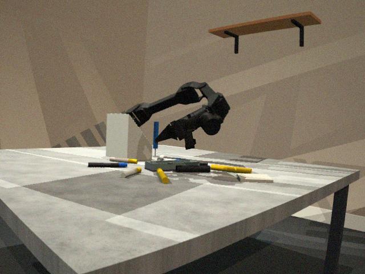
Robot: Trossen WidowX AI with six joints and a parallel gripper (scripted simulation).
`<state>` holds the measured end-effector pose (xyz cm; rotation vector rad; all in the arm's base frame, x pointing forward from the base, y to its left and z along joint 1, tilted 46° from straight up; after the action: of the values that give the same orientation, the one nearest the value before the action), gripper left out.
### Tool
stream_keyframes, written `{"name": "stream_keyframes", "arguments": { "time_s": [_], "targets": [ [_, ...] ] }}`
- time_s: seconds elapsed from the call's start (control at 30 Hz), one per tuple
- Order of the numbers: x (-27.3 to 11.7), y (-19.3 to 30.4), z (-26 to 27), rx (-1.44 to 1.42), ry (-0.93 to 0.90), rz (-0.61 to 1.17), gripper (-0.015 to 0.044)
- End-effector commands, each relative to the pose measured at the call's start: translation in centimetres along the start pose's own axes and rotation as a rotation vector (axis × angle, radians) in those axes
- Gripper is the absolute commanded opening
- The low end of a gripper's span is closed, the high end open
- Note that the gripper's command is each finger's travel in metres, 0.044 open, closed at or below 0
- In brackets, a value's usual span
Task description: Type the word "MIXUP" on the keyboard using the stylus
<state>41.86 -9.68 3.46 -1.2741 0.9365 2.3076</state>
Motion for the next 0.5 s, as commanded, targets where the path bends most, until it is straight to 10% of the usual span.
{"name": "stream_keyframes", "arguments": {
  "time_s": [0.0, 0.47],
  "targets": [
    [0.1, -0.5, -0.1, -0.002, 0.006, 0.002, 0.0000],
    [0.7, -1.6, 0.1, -0.002, 0.006, 0.001, 0.0000]
  ]
}}
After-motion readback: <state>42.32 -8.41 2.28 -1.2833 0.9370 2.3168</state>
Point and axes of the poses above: the point midway between the two fingers, 35 mm back from their tips, its own x axis out along the fingers, its own z axis across the jaws, y = z × x, the point moved 10 cm from there along -x, back along the fingers, and after that the axes turned 10 degrees about x, right-handed, at the moved point
